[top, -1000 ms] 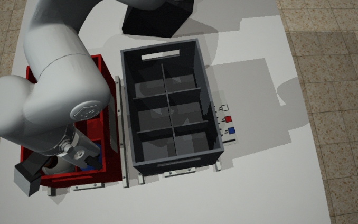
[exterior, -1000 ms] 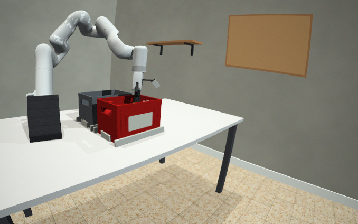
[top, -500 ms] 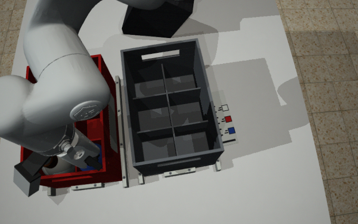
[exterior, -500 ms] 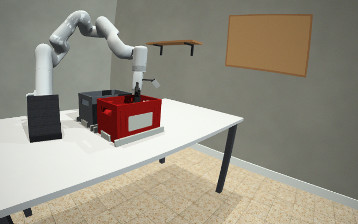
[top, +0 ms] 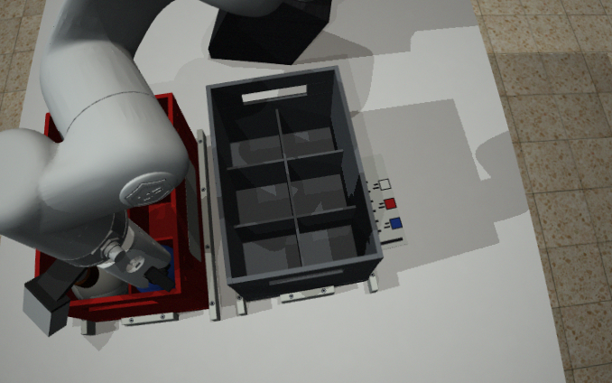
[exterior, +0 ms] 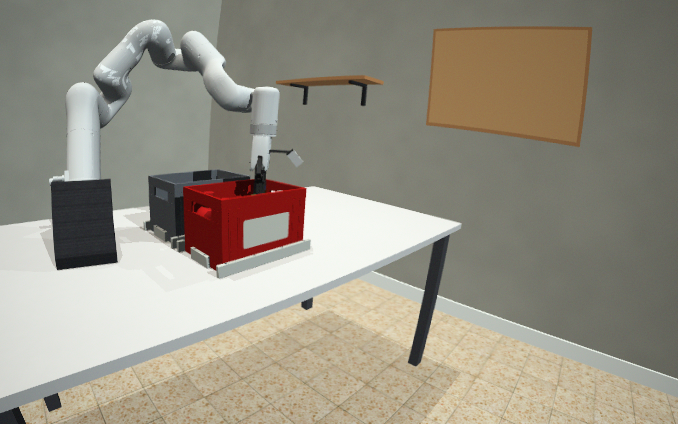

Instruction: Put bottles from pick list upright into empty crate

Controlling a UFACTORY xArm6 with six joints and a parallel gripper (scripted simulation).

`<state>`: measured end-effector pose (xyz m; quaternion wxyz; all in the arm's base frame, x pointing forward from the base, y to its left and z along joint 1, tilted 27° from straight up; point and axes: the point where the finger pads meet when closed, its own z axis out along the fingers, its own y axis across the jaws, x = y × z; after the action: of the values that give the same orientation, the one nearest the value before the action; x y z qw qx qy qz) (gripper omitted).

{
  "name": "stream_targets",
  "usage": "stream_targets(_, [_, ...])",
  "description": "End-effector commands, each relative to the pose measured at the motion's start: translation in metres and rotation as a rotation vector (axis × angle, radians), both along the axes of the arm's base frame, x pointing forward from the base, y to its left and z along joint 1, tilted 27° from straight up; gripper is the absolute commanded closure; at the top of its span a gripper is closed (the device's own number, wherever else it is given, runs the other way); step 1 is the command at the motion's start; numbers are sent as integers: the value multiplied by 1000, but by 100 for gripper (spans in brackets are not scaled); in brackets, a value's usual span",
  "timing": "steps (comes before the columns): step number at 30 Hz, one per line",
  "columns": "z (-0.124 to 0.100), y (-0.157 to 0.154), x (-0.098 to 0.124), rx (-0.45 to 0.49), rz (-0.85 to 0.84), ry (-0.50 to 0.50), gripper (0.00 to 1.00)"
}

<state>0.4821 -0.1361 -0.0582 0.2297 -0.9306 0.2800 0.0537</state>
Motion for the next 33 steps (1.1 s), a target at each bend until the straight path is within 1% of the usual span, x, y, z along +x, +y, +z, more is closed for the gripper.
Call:
stream_targets(1, [2,-1,2,-2,-1,-4,100])
stream_targets(3, [2,-2,2,-3,-1,-5,100])
stream_targets(17, [23,-12,1,-3,-1,-5,100])
stream_targets(19, [23,-12,1,-3,-1,-5,100])
stream_targets(33, [43,-23,0,-3,-1,-5,100])
